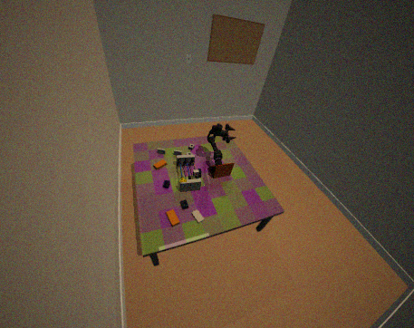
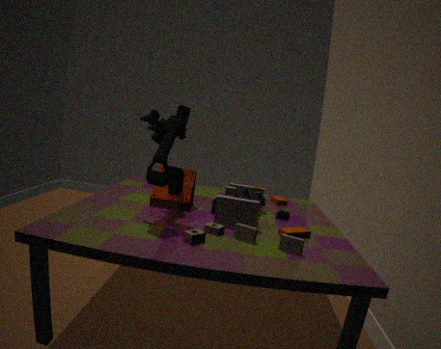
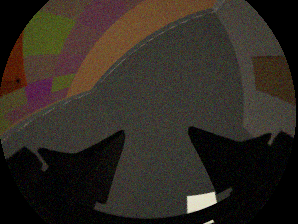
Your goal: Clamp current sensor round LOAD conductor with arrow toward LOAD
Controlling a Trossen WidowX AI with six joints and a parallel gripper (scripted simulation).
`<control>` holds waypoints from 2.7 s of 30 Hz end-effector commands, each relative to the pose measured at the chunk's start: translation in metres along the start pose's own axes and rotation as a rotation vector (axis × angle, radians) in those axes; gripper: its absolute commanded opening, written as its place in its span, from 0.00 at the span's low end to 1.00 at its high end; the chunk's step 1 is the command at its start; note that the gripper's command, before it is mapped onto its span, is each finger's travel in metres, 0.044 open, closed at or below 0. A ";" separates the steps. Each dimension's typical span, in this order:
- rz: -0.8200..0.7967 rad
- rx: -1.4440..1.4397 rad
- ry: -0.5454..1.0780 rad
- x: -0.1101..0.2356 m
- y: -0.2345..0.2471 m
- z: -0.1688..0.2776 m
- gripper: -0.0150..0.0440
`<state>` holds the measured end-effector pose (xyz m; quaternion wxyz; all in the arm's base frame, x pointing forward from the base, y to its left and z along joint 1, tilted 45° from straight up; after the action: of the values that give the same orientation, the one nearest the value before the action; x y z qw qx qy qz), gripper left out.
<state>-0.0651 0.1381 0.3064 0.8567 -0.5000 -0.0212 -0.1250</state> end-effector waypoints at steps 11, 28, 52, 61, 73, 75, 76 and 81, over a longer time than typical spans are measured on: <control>-0.391 -0.521 0.518 0.062 0.056 0.035 1.00; -0.398 -1.021 1.462 0.174 0.083 0.038 1.00; 0.706 -0.788 2.730 0.310 0.031 -0.045 1.00; 1.255 -0.348 2.831 0.330 -0.003 -0.085 1.00; 1.255 -0.348 2.831 0.330 -0.003 -0.085 1.00; 1.258 -0.369 2.842 0.332 0.000 -0.084 1.00; 1.261 -0.394 2.856 0.336 0.004 -0.083 1.00; 1.241 -0.671 3.006 0.364 0.045 -0.067 1.00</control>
<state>0.2653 0.0123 0.3139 0.0293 0.0088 -0.9928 0.1162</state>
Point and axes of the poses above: the point midway between the two fingers, 35 mm back from their tips, its own x axis back along the fingers, its own y axis across the jaws, z = x × y, the point moved 7 cm from there along x, back along the fingers, and after that the axes turned 13 degrees about x, right-handed, at the moved point
